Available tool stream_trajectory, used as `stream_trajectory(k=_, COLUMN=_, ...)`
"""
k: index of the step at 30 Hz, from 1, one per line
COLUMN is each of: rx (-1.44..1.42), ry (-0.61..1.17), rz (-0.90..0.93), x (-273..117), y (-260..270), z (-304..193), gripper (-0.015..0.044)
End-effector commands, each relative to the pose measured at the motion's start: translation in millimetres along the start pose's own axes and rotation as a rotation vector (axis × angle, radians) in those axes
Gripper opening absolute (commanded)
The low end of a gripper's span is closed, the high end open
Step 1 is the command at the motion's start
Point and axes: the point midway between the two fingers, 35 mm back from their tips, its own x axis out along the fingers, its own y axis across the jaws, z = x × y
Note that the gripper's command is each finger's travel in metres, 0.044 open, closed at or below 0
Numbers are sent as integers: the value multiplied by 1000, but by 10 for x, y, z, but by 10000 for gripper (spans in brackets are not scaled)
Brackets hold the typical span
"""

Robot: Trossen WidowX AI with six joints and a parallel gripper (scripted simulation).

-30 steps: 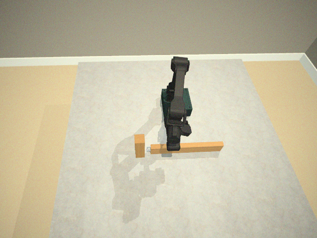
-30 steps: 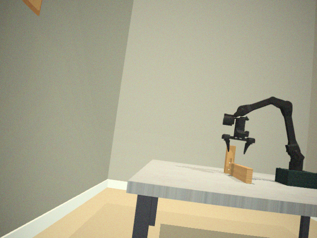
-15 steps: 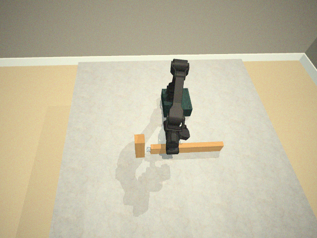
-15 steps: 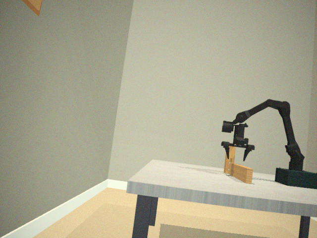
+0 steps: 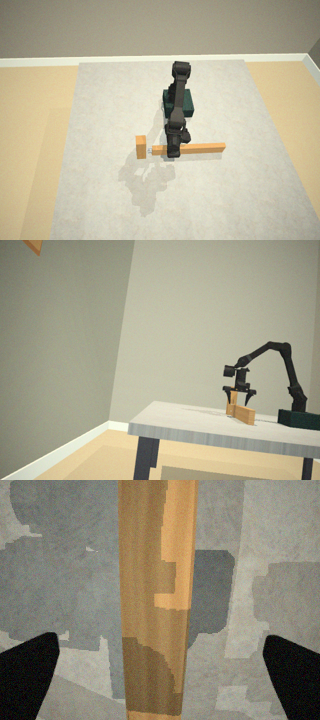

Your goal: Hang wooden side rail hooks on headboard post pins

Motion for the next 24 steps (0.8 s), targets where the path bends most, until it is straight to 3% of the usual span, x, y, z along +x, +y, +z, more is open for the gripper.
stream_trajectory(k=1, rx=-6, ry=-6, rz=10, x=111, y=13, z=9, gripper=440)
stream_trajectory(k=24, rx=-5, ry=-6, rz=11, x=490, y=36, z=14, gripper=440)
